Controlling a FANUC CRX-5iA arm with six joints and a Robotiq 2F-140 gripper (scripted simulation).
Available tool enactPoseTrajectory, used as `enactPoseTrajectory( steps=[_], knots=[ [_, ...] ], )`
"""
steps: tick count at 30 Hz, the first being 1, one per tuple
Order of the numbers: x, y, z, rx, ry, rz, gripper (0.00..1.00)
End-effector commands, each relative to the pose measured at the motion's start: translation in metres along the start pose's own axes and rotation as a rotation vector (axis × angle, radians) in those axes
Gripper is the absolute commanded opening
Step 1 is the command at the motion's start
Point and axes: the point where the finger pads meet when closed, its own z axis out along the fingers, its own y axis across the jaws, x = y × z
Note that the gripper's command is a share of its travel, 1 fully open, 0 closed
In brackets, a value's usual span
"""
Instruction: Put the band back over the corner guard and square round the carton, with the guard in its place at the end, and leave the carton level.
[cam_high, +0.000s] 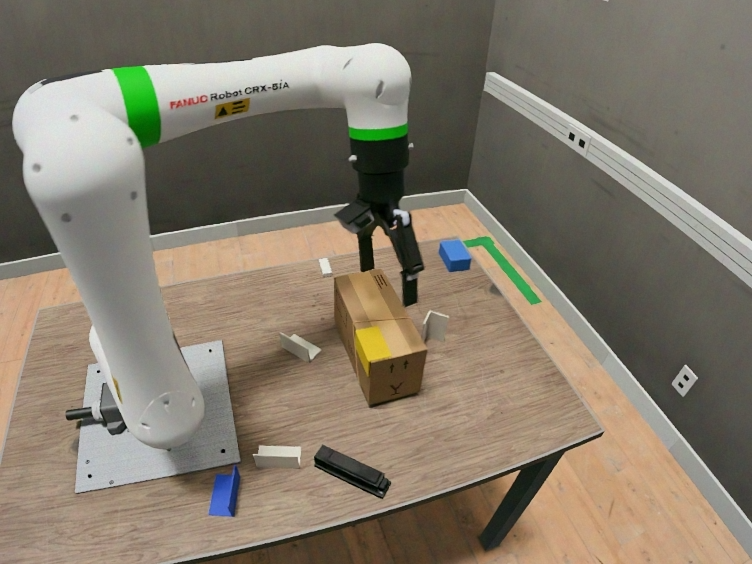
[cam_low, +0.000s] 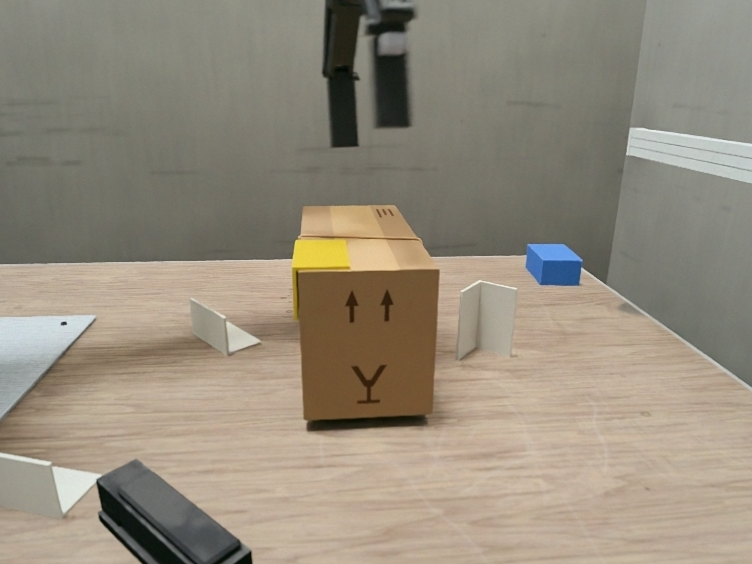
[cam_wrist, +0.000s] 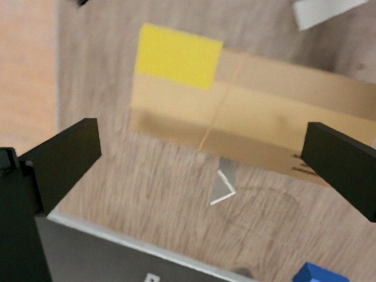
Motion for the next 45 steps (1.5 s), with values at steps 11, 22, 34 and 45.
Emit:
enactPoseTrajectory(
  steps=[11,22,34,45],
  knots=[
    [0.041,0.025,0.002,-0.183,0.022,0.189,1.00],
    [0.041,0.025,0.004,-0.183,0.023,0.202,1.00],
    [0.042,0.023,0.032,-0.181,0.041,0.366,0.18],
    [0.042,0.023,0.032,-0.181,0.041,0.366,0.18]
  ],
)
